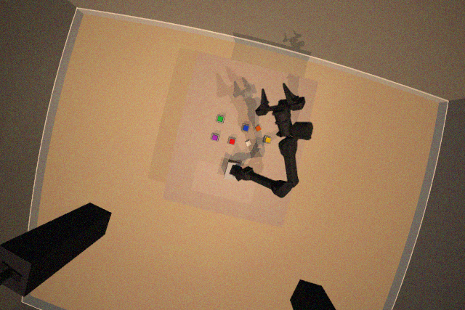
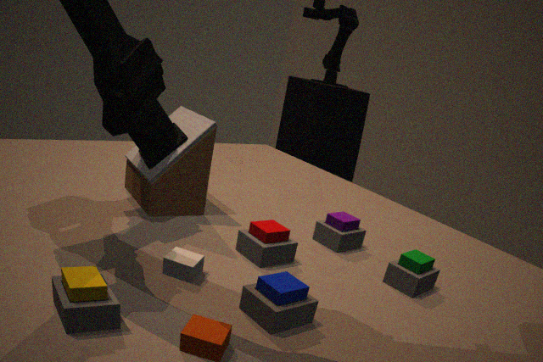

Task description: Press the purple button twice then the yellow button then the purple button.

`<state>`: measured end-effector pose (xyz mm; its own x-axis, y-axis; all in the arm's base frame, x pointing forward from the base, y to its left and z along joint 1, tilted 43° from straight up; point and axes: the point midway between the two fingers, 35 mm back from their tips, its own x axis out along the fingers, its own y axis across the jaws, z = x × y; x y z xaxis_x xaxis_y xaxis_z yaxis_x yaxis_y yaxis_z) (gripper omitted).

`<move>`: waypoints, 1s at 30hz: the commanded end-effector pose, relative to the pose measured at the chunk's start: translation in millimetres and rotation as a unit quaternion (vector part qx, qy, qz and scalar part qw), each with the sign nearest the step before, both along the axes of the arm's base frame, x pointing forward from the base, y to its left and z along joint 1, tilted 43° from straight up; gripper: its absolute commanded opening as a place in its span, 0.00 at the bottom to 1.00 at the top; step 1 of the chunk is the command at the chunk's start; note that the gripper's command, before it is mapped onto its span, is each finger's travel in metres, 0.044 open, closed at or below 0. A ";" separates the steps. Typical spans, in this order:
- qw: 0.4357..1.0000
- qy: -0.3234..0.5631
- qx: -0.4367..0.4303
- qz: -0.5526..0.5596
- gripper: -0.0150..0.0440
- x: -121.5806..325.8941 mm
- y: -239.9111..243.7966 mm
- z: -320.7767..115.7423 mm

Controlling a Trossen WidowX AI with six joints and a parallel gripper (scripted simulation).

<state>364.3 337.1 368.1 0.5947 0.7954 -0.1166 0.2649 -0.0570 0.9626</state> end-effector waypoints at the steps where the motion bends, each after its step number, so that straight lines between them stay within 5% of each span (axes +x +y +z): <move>1: 0.994 0.053 -0.096 0.003 0.93 -2.4 20.3 -74.0; 10: 0.941 0.135 -0.309 0.035 0.93 -37.6 35.4 -214.7; 18: 0.827 0.180 -0.523 0.098 0.93 -97.7 11.6 -328.6; 24: 0.675 0.191 -0.691 0.171 0.93 -154.7 -35.5 -395.9; 30: 0.427 0.177 -0.844 0.271 0.93 -211.5 -108.1 -431.5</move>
<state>183.8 274.1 -47.6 0.0892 -0.3415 -0.9356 0.1468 0.9336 -0.3268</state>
